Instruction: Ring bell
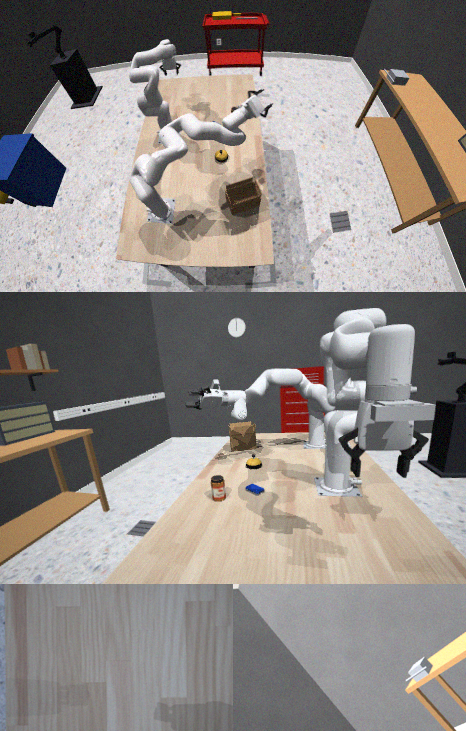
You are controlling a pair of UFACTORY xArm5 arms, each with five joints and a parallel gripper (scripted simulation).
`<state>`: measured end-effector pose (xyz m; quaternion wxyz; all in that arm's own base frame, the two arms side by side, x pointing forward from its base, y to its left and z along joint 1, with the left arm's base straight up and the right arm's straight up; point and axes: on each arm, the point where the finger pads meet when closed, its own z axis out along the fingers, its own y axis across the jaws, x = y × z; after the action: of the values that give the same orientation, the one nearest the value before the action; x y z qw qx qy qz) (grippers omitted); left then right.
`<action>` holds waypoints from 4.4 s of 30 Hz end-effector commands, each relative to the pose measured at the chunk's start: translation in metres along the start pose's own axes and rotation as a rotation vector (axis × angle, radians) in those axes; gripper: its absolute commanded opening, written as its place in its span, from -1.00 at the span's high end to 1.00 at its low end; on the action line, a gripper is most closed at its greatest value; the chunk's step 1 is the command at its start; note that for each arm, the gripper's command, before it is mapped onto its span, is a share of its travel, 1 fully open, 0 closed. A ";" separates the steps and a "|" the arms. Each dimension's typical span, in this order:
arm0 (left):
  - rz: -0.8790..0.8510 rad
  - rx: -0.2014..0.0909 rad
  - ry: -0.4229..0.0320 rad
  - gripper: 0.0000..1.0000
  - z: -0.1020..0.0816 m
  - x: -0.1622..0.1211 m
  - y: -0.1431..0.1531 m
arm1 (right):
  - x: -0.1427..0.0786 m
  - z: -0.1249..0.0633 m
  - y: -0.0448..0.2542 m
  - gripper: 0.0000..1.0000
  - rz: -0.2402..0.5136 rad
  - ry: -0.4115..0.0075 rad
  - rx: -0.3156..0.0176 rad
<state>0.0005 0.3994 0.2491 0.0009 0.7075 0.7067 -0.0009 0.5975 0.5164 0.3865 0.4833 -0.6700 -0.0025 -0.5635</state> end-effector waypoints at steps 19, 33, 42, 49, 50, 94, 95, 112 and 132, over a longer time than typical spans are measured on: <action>0.000 0.000 0.003 -1.00 -0.001 0.001 0.000 | -0.101 -0.031 0.036 -1.00 -0.125 -0.512 -0.325; 0.000 0.000 0.003 -1.00 -0.001 0.001 0.000 | -0.156 -0.102 0.059 -1.00 -0.209 -0.852 -0.500; 0.000 0.000 0.003 -1.00 -0.001 0.001 0.000 | -0.181 -0.168 0.070 -1.00 -0.263 -1.084 -0.605; 0.000 0.000 0.003 -1.00 -0.001 0.001 0.000 | -0.193 -0.224 0.075 -1.00 -0.301 -1.259 -0.677; 0.000 0.000 0.003 -1.00 -0.001 0.001 0.000 | -0.194 -0.232 0.076 -1.00 -0.307 -1.284 -0.687; 0.000 0.000 0.003 -1.00 -0.001 0.001 0.000 | -0.198 -0.305 0.078 1.00 -0.349 -1.497 -0.768; 0.000 0.000 0.003 -1.00 -0.001 0.001 0.000 | -0.198 -0.305 0.078 1.00 -0.349 -1.497 -0.768; 0.000 0.000 0.003 -1.00 -0.001 0.001 0.000 | -0.198 -0.305 0.078 1.00 -0.349 -1.497 -0.768; 0.000 0.000 0.003 -1.00 -0.001 0.001 0.000 | -0.205 -0.306 0.085 1.00 -0.349 -1.497 -0.768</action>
<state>0.0005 0.3994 0.2491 0.0009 0.7075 0.7067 -0.0009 0.3382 0.3831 0.1474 0.0000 -0.9726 -0.2327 0.0000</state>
